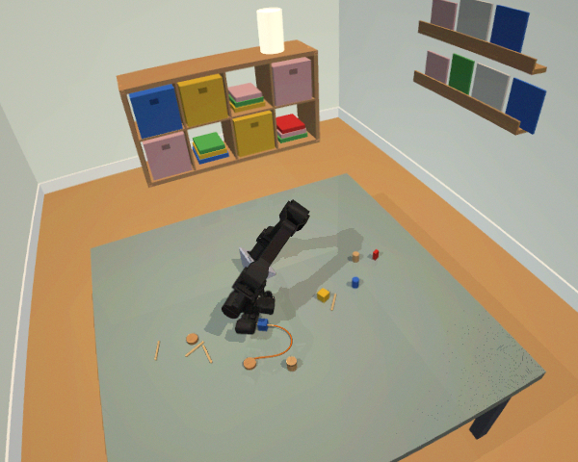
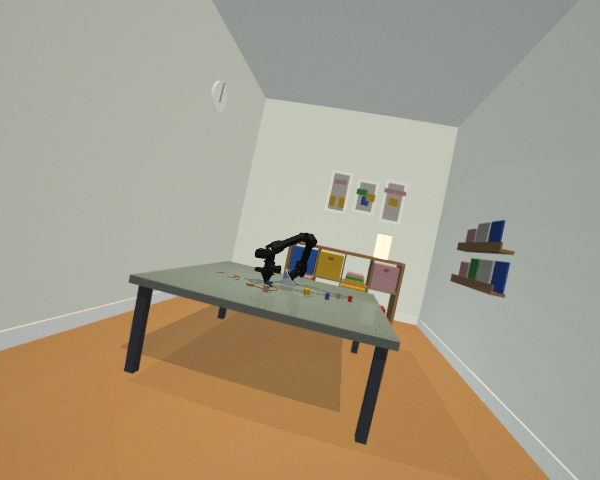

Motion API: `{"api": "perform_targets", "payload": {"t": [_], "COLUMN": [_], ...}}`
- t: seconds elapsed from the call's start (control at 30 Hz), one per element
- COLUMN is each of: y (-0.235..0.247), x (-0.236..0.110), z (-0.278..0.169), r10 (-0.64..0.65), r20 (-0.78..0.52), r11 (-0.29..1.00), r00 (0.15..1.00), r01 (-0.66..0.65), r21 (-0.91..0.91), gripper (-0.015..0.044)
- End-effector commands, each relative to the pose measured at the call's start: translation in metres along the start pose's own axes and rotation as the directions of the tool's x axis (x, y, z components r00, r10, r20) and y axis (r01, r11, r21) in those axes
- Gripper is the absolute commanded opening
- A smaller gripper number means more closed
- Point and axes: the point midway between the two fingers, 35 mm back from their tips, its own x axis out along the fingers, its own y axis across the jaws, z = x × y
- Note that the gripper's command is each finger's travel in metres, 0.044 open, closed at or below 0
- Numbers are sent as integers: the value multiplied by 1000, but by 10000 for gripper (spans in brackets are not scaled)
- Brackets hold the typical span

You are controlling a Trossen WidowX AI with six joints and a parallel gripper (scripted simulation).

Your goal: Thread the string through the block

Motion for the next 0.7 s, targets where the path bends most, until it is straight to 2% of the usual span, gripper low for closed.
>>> {"api": "perform_targets", "payload": {"t": [0.0, 0.67], "y": [1, 0], "x": [1, 1], "z": [0, -17], "r10": [0, -13], "r20": [8, 12], "r11": [1000, 1000], "r00": [1000, 1000], "r01": [0, 13], "r21": [-3, -10], "gripper": [0, 0]}}
